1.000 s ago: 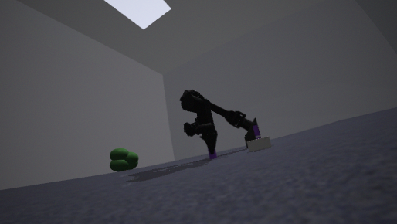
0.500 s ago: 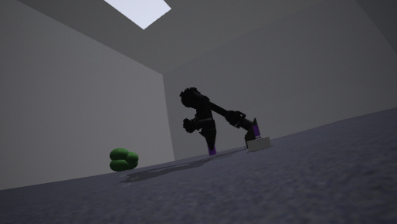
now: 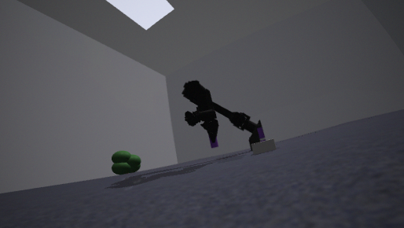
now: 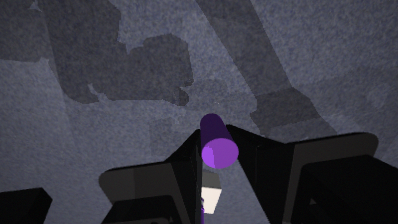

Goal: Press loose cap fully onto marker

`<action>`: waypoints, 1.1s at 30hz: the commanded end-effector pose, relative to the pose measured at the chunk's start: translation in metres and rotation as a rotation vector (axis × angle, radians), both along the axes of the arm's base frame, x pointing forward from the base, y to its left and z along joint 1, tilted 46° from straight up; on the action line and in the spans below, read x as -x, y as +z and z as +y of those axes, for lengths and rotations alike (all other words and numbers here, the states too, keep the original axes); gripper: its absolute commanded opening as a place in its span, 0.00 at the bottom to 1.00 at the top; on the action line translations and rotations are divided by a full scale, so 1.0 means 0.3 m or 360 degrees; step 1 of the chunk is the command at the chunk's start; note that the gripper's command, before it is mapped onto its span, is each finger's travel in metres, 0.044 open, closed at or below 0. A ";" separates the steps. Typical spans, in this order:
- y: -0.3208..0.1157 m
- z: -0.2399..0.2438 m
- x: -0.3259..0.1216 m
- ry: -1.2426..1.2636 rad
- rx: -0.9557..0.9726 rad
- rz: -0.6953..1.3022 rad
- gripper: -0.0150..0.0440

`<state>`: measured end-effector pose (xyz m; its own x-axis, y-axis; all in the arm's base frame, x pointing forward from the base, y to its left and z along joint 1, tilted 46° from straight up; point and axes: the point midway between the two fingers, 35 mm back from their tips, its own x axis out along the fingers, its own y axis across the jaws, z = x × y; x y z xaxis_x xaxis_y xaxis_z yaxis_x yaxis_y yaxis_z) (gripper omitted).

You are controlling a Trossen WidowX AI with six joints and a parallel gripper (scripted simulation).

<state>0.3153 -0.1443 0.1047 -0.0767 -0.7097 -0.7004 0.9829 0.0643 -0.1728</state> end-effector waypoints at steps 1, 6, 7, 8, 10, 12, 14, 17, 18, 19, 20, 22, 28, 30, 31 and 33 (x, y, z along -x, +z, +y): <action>0.025 0.017 0.003 -0.0017 0.0014 -0.0007 0.25; -0.001 0.060 -0.016 -0.0013 0.0001 -0.0010 0.25; -0.008 0.072 -0.021 -0.0012 -0.0002 -0.0011 0.25; -0.016 0.085 -0.026 -0.0012 -0.0005 -0.0011 0.25; -0.031 0.110 -0.035 -0.0010 -0.0011 -0.0012 0.25; -0.046 0.136 -0.044 -0.0008 -0.0016 -0.0013 0.25; -0.061 0.161 -0.051 -0.0005 -0.0020 -0.0013 0.25; -0.083 0.199 -0.061 -0.0001 -0.0024 -0.0013 0.25; -0.091 0.212 -0.064 0.0001 -0.0025 -0.0013 0.25; -0.098 0.225 -0.067 0.0002 -0.0026 -0.0013 0.25; -0.106 0.238 -0.069 0.0003 -0.0027 -0.0013 0.25; -0.120 0.264 -0.073 0.0004 -0.0028 -0.0012 0.25; -0.166 0.344 -0.080 -0.0001 -0.0030 -0.0011 0.25; -0.181 0.370 -0.080 -0.0002 -0.0029 -0.0010 0.25; -0.188 0.383 -0.080 -0.0003 -0.0028 -0.0010 0.25; -0.203 0.410 -0.080 -0.0006 -0.0026 -0.0010 0.25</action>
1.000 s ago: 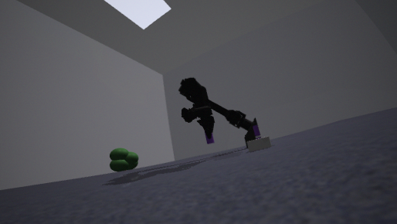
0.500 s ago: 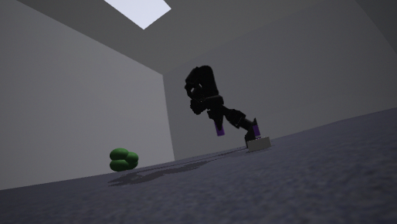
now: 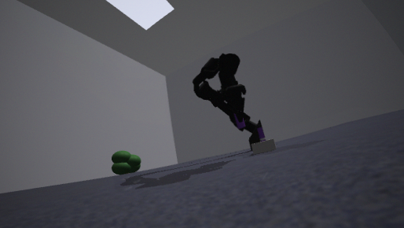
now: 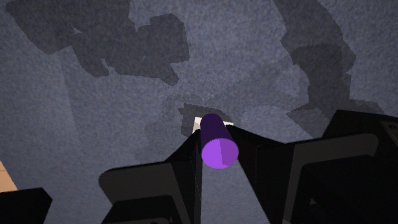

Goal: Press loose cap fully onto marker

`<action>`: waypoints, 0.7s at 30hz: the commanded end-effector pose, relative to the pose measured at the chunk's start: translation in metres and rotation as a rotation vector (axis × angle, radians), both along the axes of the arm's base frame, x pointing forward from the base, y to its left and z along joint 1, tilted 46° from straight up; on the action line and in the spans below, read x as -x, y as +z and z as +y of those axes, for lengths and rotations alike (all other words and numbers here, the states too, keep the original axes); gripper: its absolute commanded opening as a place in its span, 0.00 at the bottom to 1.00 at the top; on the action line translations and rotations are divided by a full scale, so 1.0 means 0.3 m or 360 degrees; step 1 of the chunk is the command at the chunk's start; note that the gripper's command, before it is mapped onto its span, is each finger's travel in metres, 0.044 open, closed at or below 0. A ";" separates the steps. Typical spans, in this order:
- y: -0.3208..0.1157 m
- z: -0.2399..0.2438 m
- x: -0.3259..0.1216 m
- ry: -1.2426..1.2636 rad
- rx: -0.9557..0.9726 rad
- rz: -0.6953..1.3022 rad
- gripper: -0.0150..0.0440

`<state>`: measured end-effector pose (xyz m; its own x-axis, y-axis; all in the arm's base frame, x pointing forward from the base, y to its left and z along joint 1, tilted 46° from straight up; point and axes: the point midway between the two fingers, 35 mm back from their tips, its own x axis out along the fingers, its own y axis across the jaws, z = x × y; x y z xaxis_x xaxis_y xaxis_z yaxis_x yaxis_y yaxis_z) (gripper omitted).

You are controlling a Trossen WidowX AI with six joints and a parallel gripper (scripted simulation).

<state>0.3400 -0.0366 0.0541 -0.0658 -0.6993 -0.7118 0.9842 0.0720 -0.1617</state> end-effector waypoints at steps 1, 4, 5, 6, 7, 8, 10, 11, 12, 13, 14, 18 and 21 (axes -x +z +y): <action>-0.042 0.064 0.004 -0.0015 0.0000 0.0007 0.25; -0.065 0.103 0.007 -0.0018 0.0006 0.0008 0.25; -0.072 0.116 0.009 -0.0020 0.0008 0.0008 0.25; -0.079 0.129 0.010 -0.0021 0.0011 0.0008 0.25; -0.087 0.142 0.012 -0.0022 0.0014 0.0008 0.25; -0.094 0.155 0.015 -0.0023 0.0017 0.0008 0.25; -0.104 0.172 0.018 -0.0025 0.0021 0.0008 0.25; -0.105 0.174 0.018 -0.0025 0.0022 0.0008 0.25; -0.105 0.174 0.018 -0.0025 0.0022 0.0008 0.25; -0.105 0.174 0.018 -0.0025 0.0022 0.0008 0.25; -0.105 0.173 0.018 -0.0025 0.0022 0.0008 0.25; -0.115 0.162 0.020 -0.0025 0.0022 0.0008 0.25; -0.118 0.159 0.020 -0.0025 0.0022 0.0008 0.25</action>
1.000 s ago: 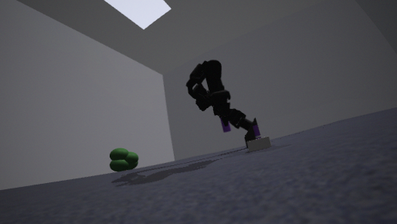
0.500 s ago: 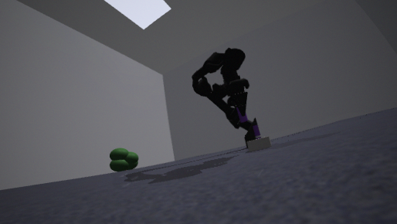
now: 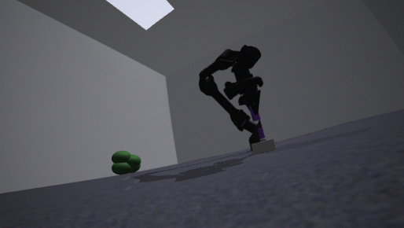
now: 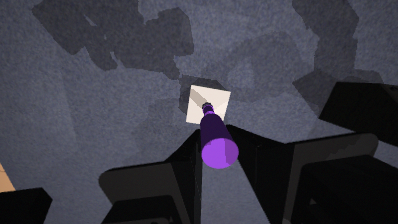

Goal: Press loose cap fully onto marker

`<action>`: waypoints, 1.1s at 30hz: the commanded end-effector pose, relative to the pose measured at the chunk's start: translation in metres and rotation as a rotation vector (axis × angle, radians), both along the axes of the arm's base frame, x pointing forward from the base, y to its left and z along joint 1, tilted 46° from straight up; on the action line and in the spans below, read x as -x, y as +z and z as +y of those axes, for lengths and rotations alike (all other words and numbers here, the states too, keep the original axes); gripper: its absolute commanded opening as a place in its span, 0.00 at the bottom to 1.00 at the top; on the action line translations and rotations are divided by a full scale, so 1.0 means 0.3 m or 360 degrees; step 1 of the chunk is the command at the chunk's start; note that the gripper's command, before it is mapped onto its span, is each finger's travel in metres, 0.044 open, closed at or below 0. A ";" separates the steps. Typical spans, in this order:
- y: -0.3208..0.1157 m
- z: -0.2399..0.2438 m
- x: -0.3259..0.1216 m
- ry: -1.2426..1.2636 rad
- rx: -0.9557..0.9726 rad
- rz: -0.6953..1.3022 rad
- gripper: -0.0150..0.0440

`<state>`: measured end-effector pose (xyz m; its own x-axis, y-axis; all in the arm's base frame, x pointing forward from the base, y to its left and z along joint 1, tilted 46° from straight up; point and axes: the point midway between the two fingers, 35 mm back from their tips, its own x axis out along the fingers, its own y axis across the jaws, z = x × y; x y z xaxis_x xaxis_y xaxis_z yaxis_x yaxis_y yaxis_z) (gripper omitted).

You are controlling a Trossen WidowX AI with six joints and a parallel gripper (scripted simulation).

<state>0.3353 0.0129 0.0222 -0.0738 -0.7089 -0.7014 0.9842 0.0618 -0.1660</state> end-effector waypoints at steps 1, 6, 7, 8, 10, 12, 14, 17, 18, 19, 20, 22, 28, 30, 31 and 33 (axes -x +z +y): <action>-0.013 -0.008 0.005 -0.0012 -0.0001 0.0002 0.25; -0.028 -0.022 0.005 -0.0012 -0.0001 0.0002 0.25; -0.032 -0.026 0.005 -0.0012 -0.0001 0.0002 0.25; -0.036 -0.030 0.005 -0.0012 -0.0001 0.0002 0.25; -0.043 -0.037 0.005 -0.0012 -0.0001 0.0001 0.25; -0.051 -0.045 0.006 -0.0012 -0.0001 0.0001 0.25; -0.059 -0.053 0.006 -0.0012 -0.0001 0.0001 0.25; -0.070 -0.064 0.007 -0.0012 -0.0001 0.0001 0.25; -0.074 -0.068 0.007 -0.0012 -0.0001 0.0001 0.25; -0.078 -0.072 0.008 -0.0012 -0.0001 0.0001 0.25; -0.082 -0.076 0.008 -0.0012 -0.0001 0.0001 0.25; -0.089 -0.084 0.009 -0.0012 0.0000 0.0001 0.25; -0.112 -0.106 0.013 -0.0012 0.0001 0.0001 0.25; -0.119 -0.114 0.015 -0.0012 0.0001 0.0001 0.25; -0.123 -0.118 0.015 -0.0012 0.0002 0.0001 0.25; -0.129 -0.126 0.017 -0.0012 0.0002 0.0001 0.25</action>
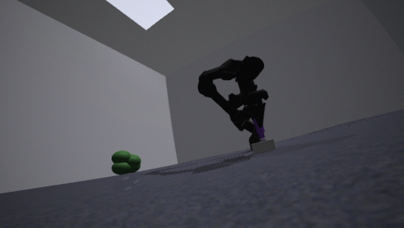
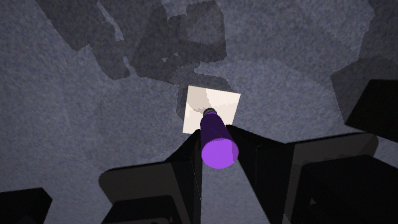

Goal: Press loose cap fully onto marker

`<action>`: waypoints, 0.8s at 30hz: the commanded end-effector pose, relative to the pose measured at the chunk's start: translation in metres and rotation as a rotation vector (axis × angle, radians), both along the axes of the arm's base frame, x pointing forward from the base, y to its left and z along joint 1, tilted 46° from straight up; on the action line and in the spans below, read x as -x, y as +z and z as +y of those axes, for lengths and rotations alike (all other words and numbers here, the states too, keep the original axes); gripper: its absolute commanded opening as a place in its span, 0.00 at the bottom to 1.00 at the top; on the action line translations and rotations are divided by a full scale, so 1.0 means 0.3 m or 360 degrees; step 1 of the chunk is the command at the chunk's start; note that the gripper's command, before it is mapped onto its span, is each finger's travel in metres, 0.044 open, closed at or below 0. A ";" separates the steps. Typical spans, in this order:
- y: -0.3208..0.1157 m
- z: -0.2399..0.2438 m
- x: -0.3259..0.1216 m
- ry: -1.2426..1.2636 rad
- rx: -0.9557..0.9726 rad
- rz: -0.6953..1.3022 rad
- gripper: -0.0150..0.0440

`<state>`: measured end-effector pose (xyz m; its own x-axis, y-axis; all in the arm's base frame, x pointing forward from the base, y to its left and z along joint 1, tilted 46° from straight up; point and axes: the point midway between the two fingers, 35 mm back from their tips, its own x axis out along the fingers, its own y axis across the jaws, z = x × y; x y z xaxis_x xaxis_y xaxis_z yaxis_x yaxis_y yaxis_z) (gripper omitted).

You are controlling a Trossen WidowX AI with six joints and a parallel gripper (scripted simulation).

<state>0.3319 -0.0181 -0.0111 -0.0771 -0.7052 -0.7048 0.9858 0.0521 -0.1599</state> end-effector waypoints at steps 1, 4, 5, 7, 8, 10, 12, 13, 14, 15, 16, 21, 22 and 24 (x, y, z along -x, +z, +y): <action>-0.022 -0.027 0.006 0.0004 0.0009 0.0011 0.25; -0.027 -0.032 0.008 0.0004 0.0010 0.0011 0.25; -0.027 -0.032 0.008 0.0004 0.0010 0.0011 0.25; -0.027 -0.032 0.008 0.0004 0.0010 0.0011 0.25; -0.027 -0.032 0.008 0.0004 0.0010 0.0011 0.25; -0.027 -0.032 0.008 0.0004 0.0010 0.0011 0.25; -0.027 -0.032 0.008 0.0004 0.0010 0.0011 0.25; -0.027 -0.032 0.008 0.0004 0.0010 0.0011 0.25; -0.027 -0.032 0.008 0.0004 0.0010 0.0011 0.25; -0.027 -0.032 0.008 0.0004 0.0010 0.0011 0.25; -0.028 -0.032 0.008 0.0004 0.0010 0.0011 0.25; -0.027 -0.032 0.008 0.0004 0.0010 0.0011 0.25; -0.026 -0.030 0.008 -0.0001 0.0007 0.0003 0.30; -0.026 -0.030 0.008 -0.0001 0.0007 0.0003 0.39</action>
